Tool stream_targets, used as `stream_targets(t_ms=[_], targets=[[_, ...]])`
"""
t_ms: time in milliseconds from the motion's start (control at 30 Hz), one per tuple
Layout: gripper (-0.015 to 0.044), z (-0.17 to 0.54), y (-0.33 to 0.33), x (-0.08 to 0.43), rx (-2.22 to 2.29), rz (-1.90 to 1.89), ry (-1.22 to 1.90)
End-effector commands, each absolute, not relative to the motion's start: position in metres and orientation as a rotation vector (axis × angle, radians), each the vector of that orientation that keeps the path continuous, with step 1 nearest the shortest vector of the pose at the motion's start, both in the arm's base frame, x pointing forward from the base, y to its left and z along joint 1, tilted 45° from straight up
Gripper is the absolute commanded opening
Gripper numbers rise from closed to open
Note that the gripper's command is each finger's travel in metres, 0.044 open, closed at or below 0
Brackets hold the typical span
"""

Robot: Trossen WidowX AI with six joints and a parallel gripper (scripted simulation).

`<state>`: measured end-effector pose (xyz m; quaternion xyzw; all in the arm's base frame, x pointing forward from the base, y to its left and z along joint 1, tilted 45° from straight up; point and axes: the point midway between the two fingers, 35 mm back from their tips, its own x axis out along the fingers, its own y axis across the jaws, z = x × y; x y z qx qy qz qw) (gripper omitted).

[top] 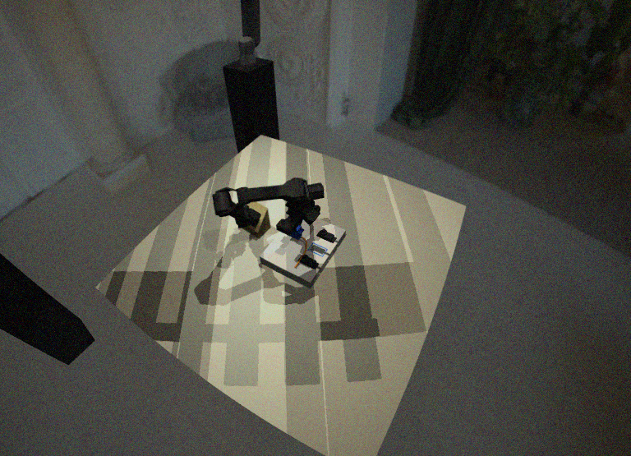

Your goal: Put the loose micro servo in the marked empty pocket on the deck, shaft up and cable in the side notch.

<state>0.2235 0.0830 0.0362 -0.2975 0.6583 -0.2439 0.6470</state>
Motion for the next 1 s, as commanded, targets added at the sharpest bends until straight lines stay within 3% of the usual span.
stream_targets(t_ms=[0, 967], targets=[[0.0, 0.036, 0.085, 0.228, -0.68, -0.541, 1.502], [0.0, 0.033, 0.092, 0.333, -0.677, -0.543, 1.495]])
